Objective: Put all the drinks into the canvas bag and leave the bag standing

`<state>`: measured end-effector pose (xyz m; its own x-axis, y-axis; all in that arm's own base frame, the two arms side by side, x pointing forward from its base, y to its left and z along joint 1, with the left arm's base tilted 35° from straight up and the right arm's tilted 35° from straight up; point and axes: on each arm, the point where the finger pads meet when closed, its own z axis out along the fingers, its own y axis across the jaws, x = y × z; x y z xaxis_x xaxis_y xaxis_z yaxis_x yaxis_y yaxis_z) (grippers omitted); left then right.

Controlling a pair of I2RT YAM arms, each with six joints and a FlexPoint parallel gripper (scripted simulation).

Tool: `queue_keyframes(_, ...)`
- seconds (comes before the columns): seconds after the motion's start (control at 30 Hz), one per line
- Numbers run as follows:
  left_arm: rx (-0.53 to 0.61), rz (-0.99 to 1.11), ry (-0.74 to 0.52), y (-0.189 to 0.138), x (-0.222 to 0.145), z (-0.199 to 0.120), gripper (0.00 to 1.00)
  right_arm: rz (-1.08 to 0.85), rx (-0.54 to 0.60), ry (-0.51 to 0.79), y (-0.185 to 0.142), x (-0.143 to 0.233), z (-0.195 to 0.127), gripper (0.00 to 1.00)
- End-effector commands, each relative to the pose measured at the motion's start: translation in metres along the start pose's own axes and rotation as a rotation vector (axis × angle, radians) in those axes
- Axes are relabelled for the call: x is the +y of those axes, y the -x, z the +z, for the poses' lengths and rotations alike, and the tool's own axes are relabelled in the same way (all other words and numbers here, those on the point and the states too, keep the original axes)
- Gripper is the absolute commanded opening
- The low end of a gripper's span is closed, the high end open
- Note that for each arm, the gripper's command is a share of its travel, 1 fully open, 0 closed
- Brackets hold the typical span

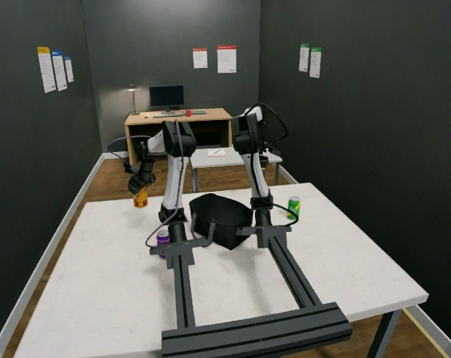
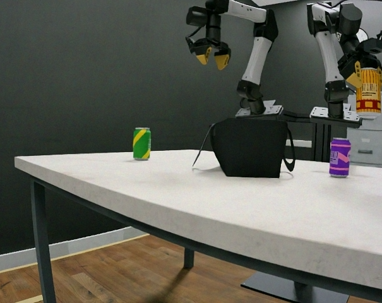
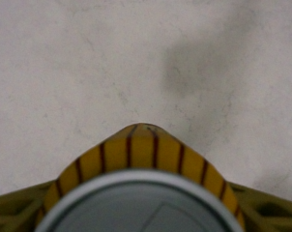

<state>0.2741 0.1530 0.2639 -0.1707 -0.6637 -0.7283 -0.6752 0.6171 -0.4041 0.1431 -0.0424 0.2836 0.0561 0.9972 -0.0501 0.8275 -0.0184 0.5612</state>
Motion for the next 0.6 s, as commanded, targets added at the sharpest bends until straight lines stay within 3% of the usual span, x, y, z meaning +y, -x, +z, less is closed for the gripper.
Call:
queue_keyframes(0.0,-0.109,-0.009,-0.014,0.026,-0.002,-0.017,0.67,-0.010,-0.018,0.030,0.001,0.008,-0.008,1.00)
queue_keyframes(0.27,-0.122,-0.015,-0.018,0.030,-0.004,-0.019,0.67,-0.010,-0.018,0.030,0.001,0.008,-0.008,1.00)
queue_keyframes(0.3,-0.090,-0.031,0.009,0.011,-0.002,-0.013,0.67,-0.010,-0.018,0.030,0.001,0.008,-0.008,1.00)
queue_keyframes(0.47,-0.102,-0.014,-0.036,0.012,-0.021,-0.023,0.67,-0.010,-0.018,0.030,0.001,0.008,-0.008,1.00)
queue_keyframes(0.57,-0.100,-0.040,0.008,0.004,-0.016,-0.022,0.67,-0.010,-0.018,0.030,0.001,0.008,-0.008,1.00)
